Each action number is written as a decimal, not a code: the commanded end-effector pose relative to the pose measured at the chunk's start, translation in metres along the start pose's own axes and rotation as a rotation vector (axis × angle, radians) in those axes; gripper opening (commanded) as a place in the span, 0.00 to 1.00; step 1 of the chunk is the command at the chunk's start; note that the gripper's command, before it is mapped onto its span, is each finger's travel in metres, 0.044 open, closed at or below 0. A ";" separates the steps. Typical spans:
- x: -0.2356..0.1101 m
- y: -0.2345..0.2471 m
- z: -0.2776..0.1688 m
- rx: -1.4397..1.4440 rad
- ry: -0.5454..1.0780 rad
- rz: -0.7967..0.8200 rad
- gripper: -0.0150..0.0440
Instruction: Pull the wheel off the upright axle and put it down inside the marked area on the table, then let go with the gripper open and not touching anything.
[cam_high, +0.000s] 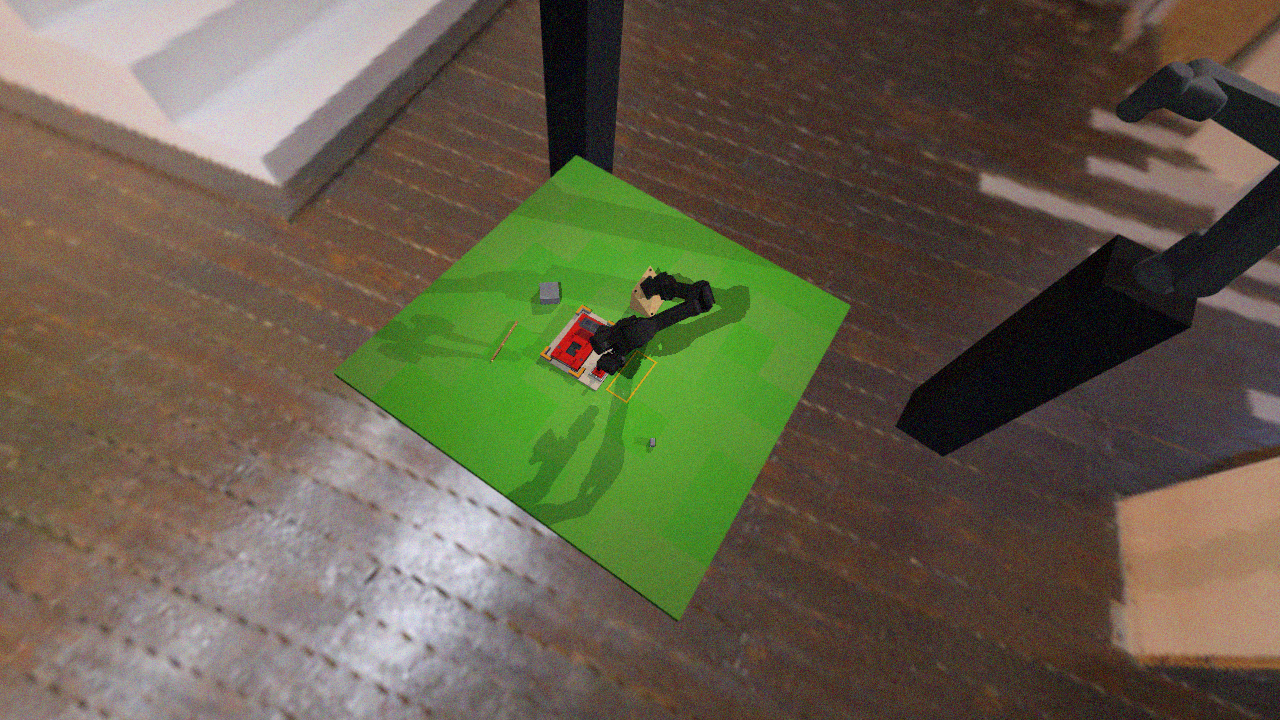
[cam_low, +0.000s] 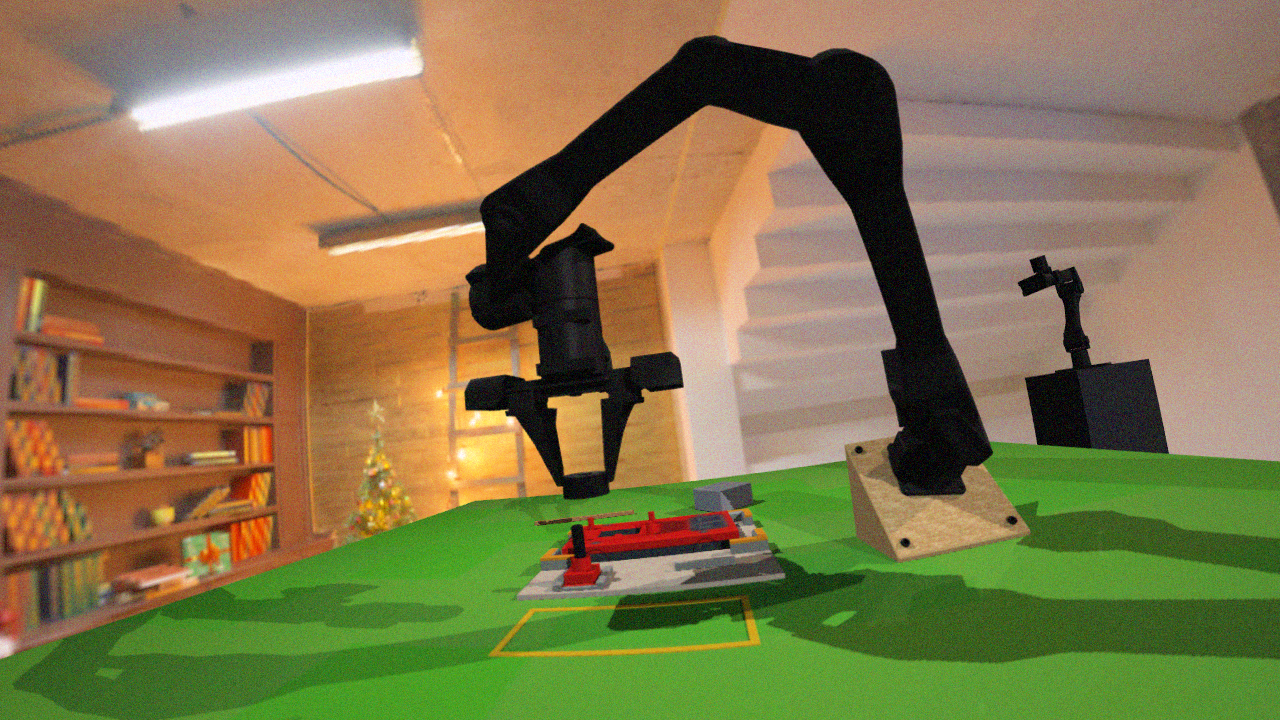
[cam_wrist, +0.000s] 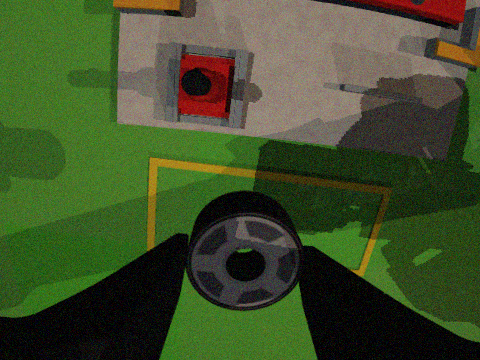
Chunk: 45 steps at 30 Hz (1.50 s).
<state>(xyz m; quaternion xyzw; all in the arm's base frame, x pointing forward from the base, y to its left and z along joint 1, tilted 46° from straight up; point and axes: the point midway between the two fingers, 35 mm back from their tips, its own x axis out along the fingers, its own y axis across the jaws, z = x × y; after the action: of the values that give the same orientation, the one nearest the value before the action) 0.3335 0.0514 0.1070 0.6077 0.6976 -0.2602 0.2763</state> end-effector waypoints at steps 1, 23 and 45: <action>-0.001 -0.013 -0.018 0.006 0.009 -0.004 0.25; 0.026 -0.029 -0.040 0.006 0.011 -0.005 0.25; 0.098 -0.030 -0.042 0.001 0.009 -0.008 0.34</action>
<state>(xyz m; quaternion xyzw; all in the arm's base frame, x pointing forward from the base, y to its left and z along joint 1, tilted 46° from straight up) 0.2899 0.1454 0.0681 0.6070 0.7003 -0.2598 0.2712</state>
